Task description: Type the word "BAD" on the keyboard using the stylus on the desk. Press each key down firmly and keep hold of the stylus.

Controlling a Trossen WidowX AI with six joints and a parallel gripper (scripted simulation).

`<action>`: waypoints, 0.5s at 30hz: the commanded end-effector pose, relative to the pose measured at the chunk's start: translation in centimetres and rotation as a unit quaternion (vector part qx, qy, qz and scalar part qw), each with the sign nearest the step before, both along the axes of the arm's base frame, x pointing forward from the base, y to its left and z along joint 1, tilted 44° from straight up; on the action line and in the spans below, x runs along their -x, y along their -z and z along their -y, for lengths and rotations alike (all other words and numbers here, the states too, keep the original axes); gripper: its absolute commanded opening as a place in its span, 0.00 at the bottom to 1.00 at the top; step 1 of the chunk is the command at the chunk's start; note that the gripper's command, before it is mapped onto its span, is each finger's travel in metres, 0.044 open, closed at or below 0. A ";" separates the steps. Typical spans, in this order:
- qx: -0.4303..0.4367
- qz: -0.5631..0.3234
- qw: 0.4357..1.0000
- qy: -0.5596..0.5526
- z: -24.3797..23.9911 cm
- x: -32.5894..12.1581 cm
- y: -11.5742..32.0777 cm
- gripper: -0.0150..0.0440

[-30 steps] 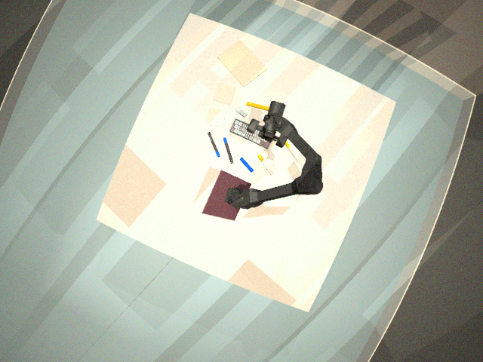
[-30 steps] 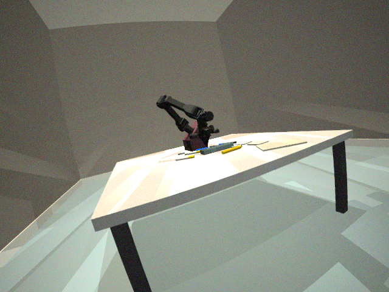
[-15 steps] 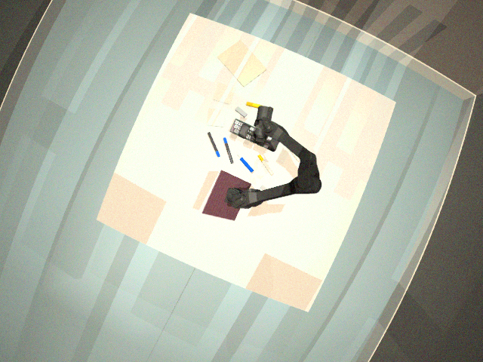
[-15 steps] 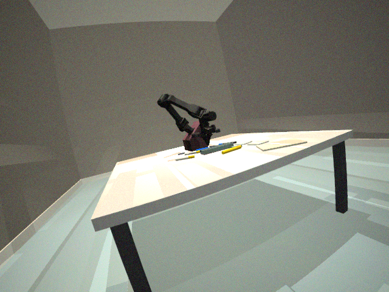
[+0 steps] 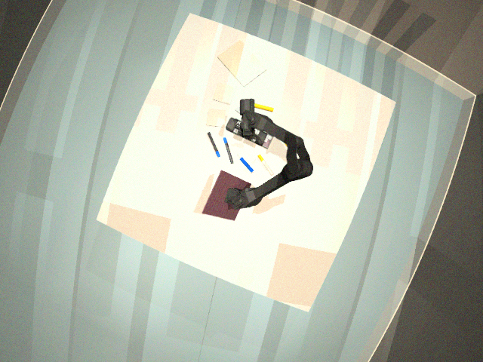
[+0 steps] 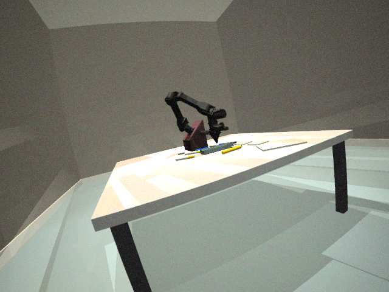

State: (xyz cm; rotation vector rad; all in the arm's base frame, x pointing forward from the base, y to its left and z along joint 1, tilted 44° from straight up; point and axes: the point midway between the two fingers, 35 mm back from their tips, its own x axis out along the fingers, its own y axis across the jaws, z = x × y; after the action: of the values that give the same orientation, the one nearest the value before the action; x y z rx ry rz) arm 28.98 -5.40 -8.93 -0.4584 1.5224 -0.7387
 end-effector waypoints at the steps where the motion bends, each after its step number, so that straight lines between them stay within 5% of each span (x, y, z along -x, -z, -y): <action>1: 0.001 -0.002 1.000 0.004 -1.5 0.1 1.6 0.25; 15: 0.000 -0.002 1.000 0.003 -3.0 -0.3 0.1 0.25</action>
State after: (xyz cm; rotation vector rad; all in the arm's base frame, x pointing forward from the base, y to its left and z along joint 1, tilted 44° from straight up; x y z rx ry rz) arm 28.63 -3.77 -10.21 -0.4675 1.5419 -0.7491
